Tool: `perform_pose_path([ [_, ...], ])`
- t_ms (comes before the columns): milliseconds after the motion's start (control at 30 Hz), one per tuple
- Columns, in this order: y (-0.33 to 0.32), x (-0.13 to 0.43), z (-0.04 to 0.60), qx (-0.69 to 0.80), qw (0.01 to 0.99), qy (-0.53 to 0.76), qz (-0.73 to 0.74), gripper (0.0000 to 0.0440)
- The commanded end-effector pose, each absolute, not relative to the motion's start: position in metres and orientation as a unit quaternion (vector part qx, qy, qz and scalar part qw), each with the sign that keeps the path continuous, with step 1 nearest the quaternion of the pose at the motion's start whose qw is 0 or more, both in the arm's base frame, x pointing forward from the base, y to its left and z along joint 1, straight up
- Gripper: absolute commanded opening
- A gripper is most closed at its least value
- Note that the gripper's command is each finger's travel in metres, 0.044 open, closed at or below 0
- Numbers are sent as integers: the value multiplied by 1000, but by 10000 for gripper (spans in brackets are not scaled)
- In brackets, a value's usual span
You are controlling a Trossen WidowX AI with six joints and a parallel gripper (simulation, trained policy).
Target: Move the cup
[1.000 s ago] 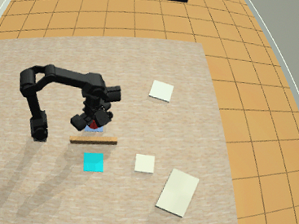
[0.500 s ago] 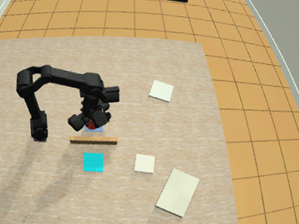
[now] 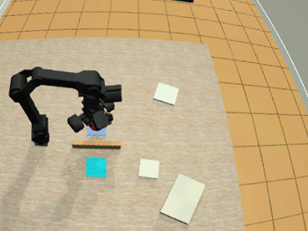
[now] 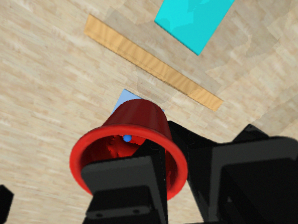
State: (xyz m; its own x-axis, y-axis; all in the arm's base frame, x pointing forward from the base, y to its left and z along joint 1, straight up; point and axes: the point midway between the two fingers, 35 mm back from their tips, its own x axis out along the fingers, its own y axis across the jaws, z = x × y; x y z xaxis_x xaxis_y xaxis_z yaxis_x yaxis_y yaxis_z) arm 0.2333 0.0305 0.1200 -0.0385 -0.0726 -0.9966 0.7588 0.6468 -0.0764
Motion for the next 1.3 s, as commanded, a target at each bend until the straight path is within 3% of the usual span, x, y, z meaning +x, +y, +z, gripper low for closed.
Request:
perform_pose_path([
  [0,25,236,133,288,643,628,-330,0],
  [1267,-77,260,146,393,659,500,-401,0],
])
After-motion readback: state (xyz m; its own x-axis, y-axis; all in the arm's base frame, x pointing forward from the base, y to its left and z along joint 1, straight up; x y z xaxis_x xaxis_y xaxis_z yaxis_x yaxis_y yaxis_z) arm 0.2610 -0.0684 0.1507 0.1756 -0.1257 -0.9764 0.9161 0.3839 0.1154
